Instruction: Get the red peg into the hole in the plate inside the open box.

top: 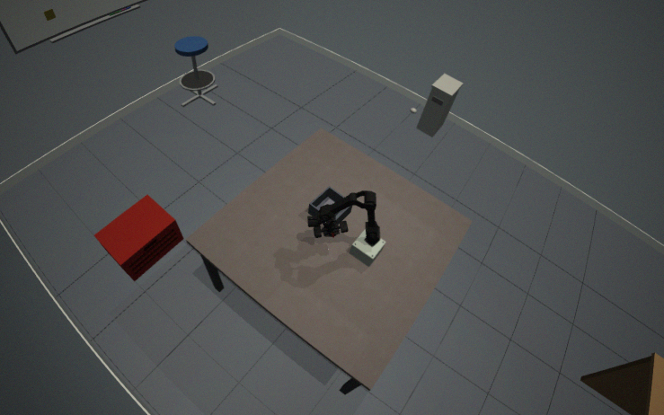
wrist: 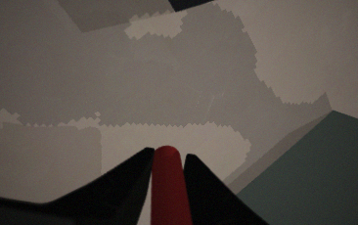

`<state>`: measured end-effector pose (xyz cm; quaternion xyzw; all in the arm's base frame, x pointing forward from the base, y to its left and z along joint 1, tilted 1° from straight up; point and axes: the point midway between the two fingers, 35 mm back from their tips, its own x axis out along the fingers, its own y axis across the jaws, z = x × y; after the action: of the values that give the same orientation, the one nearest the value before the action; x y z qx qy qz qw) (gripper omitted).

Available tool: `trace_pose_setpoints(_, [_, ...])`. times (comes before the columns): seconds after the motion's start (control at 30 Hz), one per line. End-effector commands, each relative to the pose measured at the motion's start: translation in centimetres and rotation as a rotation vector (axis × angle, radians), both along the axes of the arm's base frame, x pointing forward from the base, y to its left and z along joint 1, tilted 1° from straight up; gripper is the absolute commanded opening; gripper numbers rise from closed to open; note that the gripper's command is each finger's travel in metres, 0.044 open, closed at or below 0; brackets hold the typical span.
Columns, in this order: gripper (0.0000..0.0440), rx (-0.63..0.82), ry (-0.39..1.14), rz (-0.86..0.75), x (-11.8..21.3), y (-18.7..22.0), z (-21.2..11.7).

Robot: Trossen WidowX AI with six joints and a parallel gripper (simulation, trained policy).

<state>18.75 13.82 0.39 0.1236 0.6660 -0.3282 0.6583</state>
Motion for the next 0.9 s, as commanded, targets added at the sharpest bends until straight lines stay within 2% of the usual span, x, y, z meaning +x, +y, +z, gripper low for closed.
trace_pose_setpoints(0.0, [0.0000,-0.007,-0.031,-0.005,1.2,-0.2,1.9])
trace_pose_setpoints(0.37, [0.0000,-0.022,-0.112,-0.092,4.5,-1.6,5.9])
trace_pose_setpoints(0.87, [0.0000,-0.031,-0.196,-0.239,9.9,-6.6,7.6])
